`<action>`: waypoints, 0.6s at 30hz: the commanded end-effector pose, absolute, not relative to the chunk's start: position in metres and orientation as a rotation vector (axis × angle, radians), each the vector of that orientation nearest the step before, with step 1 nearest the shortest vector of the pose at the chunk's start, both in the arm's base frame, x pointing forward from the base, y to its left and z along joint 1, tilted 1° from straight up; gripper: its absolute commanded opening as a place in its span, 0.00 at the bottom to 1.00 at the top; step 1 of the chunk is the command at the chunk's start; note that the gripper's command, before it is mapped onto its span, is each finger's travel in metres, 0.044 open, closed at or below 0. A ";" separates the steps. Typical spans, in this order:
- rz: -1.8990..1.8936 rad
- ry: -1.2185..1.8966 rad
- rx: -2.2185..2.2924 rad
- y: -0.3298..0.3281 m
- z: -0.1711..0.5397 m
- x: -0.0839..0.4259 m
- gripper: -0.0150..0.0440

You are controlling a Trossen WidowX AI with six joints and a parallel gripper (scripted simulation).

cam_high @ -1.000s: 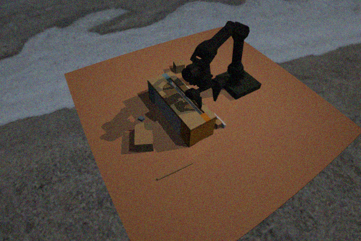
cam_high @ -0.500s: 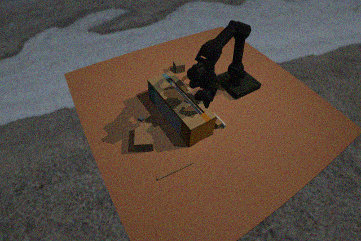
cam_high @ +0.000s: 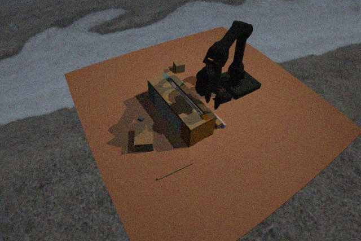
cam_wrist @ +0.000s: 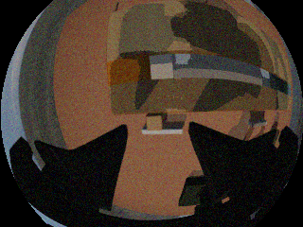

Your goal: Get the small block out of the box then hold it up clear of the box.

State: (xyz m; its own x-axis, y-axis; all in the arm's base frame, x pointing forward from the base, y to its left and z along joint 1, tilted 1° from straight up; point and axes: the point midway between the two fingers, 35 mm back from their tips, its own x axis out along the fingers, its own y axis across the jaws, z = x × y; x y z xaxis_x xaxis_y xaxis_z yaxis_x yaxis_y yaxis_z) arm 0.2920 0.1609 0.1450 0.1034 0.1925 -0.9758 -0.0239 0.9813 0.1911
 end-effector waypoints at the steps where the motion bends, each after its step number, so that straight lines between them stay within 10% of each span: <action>1: 0.724 1.184 -0.692 0.170 0.155 0.280 0.74; 18: 1.256 0.716 -1.656 0.181 0.158 0.268 0.74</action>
